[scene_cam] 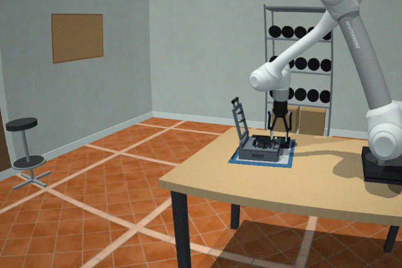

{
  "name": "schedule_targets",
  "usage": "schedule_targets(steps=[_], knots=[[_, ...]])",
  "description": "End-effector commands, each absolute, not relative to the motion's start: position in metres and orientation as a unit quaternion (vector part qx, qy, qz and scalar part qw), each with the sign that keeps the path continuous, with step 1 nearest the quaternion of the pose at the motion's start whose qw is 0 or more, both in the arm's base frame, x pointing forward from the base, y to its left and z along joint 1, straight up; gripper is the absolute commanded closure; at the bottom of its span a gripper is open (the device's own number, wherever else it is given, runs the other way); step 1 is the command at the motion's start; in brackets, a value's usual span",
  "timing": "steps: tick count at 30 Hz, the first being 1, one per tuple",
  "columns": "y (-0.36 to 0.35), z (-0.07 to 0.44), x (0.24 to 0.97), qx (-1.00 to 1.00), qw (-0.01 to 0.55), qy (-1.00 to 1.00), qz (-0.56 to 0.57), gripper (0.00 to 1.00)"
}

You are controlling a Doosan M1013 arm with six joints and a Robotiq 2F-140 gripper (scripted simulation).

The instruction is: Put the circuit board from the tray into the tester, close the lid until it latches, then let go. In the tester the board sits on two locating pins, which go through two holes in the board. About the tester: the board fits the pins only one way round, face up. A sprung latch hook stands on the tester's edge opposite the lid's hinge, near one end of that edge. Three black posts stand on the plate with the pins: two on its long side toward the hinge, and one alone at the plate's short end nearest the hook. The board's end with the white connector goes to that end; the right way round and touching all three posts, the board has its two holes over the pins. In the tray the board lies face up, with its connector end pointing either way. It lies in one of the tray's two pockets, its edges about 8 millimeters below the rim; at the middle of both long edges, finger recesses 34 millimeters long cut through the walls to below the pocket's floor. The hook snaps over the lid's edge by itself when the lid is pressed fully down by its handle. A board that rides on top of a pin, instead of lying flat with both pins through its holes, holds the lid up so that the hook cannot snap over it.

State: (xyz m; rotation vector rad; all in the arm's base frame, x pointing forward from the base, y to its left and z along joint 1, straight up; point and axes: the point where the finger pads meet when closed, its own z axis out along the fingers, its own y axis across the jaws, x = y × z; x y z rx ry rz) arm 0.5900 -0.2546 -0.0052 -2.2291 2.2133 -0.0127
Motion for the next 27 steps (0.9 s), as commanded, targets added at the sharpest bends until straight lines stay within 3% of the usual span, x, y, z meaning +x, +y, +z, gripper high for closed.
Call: schedule_targets(steps=[1, 27], knots=[[-0.255, -0.003, 0.590, -0.710, 0.000, 0.705, -0.004, 0.54], [-0.254, 0.015, 0.590, -0.710, 0.000, 0.705, -0.004, 0.54]])
